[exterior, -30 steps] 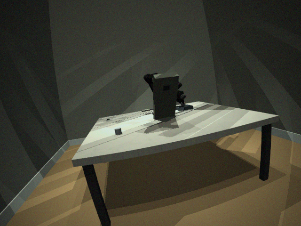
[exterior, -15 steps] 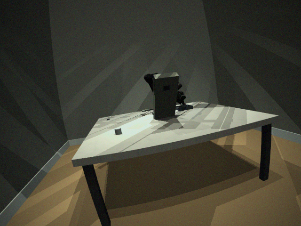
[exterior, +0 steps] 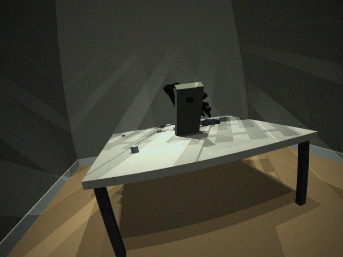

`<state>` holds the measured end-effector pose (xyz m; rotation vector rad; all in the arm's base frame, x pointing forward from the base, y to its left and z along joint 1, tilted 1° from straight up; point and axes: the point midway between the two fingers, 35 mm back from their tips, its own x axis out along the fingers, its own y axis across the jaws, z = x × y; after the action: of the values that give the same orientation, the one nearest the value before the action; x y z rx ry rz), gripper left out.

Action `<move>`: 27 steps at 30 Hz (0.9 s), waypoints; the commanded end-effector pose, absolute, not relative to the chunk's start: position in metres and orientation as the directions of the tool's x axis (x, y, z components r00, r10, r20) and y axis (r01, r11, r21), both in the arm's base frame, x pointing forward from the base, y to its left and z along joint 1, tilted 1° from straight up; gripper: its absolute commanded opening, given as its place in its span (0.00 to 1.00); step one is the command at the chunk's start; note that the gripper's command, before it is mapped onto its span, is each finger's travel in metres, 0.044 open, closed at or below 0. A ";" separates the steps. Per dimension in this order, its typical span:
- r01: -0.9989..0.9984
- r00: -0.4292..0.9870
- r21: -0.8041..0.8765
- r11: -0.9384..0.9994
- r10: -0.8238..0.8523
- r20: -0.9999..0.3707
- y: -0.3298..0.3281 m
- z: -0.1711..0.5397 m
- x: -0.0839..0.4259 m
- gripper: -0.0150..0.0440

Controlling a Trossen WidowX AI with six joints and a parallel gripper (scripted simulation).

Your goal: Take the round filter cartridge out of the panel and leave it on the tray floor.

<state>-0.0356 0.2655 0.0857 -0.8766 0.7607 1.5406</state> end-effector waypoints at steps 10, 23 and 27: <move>-0.990 -0.076 -0.001 -0.140 0.544 -0.836 0.270 0.124 -0.036 1.00; -0.990 -0.076 -0.001 -0.140 0.544 -0.836 0.270 0.124 -0.036 1.00; -0.990 -0.076 -0.001 -0.140 0.544 -0.836 0.270 0.124 -0.036 1.00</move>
<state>-0.0363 0.2709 0.1261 -0.8360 0.7248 1.5562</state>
